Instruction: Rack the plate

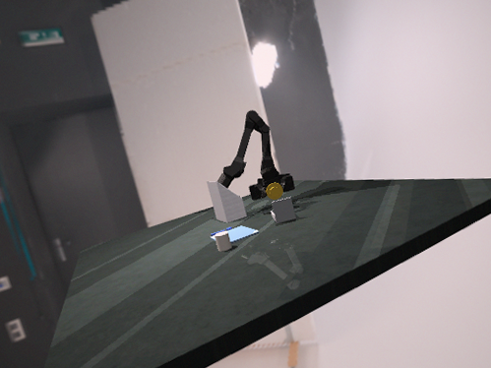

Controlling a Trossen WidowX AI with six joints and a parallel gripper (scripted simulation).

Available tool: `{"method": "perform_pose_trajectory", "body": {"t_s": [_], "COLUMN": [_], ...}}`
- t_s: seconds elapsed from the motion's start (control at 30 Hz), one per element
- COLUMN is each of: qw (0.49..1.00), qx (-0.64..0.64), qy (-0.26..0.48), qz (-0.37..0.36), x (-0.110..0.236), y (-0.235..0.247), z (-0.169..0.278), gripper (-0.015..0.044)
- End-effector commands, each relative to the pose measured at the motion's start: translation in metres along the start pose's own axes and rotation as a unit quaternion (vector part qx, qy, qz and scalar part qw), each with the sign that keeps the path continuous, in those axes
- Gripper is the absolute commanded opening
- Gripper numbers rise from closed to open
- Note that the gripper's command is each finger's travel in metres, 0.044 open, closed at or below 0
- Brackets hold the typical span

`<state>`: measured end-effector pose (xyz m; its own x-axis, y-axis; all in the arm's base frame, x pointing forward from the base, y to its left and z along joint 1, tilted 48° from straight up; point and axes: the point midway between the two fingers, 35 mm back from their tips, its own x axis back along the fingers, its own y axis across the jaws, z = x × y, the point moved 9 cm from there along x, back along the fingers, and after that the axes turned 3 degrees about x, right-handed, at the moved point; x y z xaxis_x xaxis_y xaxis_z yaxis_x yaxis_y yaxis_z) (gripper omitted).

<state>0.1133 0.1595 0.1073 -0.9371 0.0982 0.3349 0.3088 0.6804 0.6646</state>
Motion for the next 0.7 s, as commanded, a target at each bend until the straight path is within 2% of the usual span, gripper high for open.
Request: {"method": "perform_pose_trajectory", "body": {"t_s": [0.0,0.67], "qw": [1.0,1.0], "qx": [0.005,-0.001], "qy": [-0.001,-0.001], "qz": [0.002,-0.001], "x": [-0.005,-0.029], "y": [0.0,0.001], "z": [0.007,0.02], "gripper": [0.0,0.0]}}
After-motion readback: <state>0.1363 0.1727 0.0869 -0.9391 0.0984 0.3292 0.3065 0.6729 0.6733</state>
